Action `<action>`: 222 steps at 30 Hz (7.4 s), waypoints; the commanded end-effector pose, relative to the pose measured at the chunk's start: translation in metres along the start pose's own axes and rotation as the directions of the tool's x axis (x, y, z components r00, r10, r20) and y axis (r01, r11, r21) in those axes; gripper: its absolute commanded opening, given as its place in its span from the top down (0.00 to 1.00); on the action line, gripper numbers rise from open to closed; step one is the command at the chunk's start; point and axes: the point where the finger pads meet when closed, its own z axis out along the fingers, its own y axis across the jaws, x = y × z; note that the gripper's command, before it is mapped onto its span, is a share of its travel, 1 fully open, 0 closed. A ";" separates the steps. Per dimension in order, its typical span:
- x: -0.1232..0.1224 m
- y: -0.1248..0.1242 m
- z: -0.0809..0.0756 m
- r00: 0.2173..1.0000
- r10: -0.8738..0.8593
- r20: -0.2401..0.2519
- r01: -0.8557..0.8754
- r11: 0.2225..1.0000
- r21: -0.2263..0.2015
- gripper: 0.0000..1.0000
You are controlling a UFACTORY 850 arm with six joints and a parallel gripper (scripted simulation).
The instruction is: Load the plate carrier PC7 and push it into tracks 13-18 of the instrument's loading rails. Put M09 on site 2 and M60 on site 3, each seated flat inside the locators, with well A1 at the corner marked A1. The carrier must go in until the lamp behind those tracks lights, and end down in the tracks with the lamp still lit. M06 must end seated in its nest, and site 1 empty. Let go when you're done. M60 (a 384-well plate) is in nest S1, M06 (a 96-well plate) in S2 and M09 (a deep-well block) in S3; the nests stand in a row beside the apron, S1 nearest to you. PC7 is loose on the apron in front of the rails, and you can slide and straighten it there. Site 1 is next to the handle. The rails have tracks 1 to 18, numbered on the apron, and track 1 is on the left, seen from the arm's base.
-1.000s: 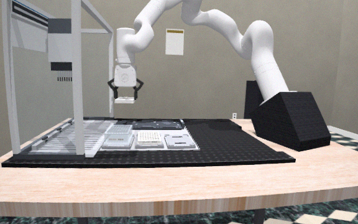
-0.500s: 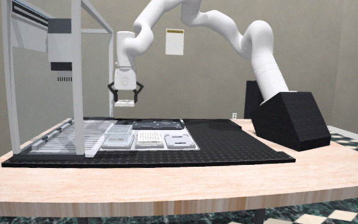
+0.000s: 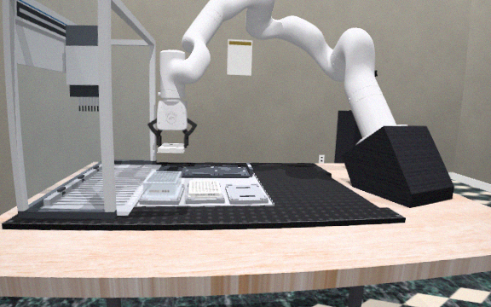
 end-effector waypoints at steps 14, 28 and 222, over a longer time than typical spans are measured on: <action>0.000 -0.001 0.024 1.000 0.001 0.000 -0.001 1.000 0.002 1.00; 0.000 -0.001 0.044 1.000 0.001 0.000 -0.001 1.000 0.002 1.00; -0.005 -0.001 -0.040 1.000 0.014 0.000 -0.014 1.000 0.003 0.00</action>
